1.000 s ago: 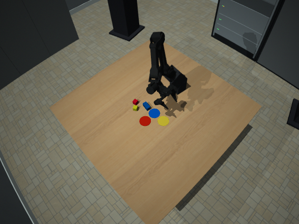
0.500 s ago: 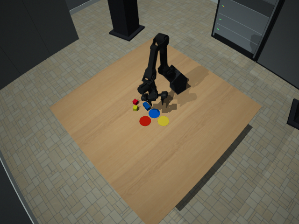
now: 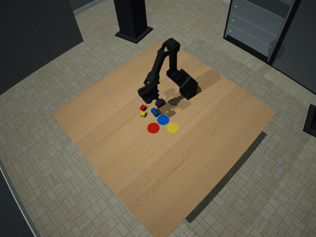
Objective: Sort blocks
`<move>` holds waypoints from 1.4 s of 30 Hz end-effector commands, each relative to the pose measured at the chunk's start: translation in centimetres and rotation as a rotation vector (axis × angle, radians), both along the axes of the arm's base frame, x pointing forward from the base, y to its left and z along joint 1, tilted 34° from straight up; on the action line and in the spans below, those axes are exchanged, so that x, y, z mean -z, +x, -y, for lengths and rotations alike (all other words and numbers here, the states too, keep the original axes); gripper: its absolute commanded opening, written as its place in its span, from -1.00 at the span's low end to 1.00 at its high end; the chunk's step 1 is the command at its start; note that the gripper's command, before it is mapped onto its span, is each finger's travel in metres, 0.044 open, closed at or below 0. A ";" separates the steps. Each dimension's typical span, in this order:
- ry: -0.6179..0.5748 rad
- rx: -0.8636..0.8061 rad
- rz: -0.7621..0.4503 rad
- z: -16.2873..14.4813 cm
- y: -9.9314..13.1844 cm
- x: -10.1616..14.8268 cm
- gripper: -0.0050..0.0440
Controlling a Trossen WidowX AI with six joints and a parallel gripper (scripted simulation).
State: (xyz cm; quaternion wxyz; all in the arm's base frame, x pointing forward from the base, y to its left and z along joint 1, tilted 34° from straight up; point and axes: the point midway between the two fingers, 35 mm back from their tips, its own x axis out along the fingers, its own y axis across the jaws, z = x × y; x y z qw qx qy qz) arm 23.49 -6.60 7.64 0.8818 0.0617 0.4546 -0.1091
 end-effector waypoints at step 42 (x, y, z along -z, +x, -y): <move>0.021 0.096 -0.013 2.6 5.4 8.2 0.84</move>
